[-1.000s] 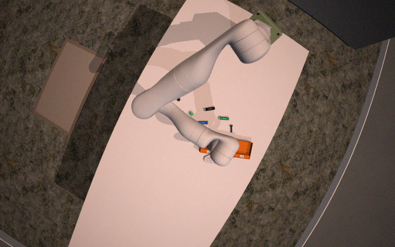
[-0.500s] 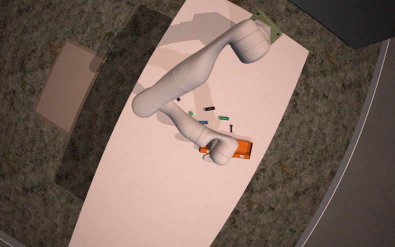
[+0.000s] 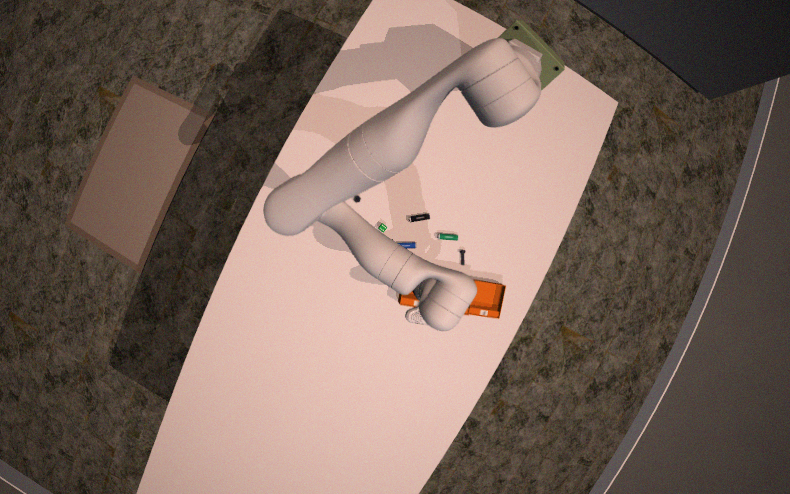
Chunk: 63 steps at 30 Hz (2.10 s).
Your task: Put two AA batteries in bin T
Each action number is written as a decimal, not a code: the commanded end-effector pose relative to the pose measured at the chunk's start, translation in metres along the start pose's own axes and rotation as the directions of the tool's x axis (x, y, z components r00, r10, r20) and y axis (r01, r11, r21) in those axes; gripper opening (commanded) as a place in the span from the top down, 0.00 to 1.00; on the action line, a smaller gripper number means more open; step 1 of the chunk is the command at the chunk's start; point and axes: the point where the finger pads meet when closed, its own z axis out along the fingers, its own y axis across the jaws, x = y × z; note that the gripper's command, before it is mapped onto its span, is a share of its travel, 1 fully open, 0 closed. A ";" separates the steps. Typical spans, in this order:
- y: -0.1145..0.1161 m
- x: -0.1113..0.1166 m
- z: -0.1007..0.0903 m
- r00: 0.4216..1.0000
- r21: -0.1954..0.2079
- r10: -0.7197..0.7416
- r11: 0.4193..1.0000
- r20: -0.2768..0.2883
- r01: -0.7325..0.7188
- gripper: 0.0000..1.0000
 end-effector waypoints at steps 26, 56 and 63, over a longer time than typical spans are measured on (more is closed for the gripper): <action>0.000 0.000 -0.008 1.000 0.000 0.000 1.000 -0.001 0.000 0.91; 0.000 0.000 -0.060 1.000 0.000 0.000 1.000 -0.001 0.000 0.91; -0.020 0.001 -0.060 1.000 0.000 0.000 1.000 -0.001 0.000 0.91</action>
